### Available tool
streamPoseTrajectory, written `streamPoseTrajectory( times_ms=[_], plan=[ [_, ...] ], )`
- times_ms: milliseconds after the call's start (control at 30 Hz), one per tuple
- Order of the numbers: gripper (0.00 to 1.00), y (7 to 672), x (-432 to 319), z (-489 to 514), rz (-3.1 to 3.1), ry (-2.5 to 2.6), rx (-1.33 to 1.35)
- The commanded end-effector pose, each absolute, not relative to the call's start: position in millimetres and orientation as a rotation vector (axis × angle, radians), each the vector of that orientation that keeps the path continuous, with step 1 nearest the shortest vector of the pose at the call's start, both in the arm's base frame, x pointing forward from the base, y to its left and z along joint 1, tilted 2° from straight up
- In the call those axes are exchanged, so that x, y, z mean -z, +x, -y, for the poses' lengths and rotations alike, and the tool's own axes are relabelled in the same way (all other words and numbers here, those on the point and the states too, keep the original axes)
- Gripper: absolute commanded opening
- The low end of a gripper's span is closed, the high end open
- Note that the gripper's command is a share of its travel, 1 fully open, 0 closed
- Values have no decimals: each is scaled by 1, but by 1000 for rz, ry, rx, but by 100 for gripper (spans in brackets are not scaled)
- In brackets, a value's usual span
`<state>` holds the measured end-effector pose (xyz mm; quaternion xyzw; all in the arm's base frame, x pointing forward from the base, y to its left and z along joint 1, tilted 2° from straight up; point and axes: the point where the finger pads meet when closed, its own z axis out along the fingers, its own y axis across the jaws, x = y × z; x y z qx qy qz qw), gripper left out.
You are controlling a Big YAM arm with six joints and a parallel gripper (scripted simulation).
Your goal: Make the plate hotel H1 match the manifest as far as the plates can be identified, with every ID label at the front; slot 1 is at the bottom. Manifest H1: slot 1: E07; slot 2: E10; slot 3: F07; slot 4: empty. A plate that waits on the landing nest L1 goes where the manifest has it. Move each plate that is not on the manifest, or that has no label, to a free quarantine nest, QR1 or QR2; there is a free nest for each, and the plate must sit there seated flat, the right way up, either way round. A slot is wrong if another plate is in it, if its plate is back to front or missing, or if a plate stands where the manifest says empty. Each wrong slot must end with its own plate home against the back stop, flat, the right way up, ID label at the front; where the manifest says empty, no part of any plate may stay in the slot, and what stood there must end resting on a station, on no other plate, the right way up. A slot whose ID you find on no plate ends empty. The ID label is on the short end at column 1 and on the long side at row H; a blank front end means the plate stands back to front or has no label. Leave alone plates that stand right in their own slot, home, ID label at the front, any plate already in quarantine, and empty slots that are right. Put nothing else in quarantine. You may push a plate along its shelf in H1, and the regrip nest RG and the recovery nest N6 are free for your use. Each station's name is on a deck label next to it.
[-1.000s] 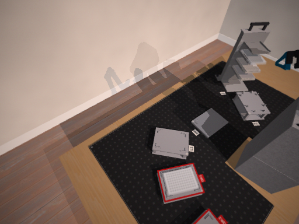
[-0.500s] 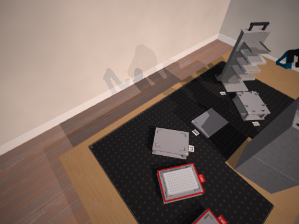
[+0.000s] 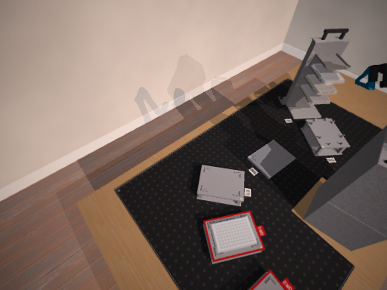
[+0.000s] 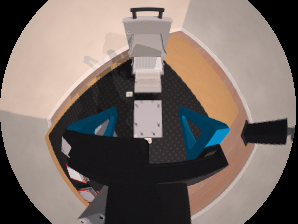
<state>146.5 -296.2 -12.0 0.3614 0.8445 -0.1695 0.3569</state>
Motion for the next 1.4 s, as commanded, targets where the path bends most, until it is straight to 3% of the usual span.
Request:
streamPoseTrajectory(
  times_ms=[0, 1367],
  plan=[
    [100, 161, 1, 319, -2143, 904, 469],
    [100, 197, 33, 354, -2145, 909, 460]
  ],
)
